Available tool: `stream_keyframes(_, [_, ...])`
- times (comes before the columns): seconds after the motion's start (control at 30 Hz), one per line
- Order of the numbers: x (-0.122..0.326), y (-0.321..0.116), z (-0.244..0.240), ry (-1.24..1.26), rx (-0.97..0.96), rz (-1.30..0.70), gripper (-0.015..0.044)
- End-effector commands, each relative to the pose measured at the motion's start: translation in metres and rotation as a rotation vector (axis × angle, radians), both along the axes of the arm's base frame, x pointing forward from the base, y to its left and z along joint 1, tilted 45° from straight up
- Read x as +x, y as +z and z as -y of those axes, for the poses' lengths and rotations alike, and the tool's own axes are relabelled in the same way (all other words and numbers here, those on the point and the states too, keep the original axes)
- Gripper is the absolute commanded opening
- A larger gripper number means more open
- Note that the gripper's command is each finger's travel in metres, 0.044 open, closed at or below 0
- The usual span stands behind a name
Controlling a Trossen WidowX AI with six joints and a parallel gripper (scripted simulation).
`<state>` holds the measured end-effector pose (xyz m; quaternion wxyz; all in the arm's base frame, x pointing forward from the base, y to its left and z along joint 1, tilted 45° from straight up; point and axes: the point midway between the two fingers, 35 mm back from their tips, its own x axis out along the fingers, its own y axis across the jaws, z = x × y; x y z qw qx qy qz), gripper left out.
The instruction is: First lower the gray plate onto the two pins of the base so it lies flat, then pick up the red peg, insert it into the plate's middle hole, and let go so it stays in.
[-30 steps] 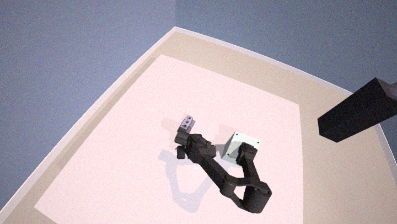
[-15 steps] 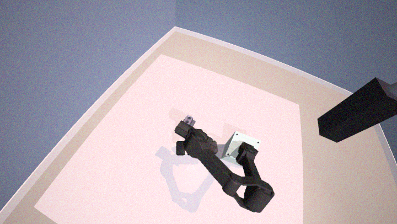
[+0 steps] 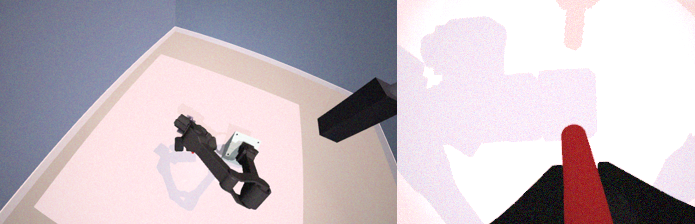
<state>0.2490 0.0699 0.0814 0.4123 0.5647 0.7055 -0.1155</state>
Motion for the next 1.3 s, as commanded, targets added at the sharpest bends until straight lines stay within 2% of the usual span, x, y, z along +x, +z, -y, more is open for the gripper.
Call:
stream_keyframes(0.0, [0.011, -0.005, 0.007, 0.003, -0.007, -0.001, 0.0000])
stream_keyframes(1.27, [0.084, -0.064, 0.072, 0.004, -0.010, 0.008, 0.0000])
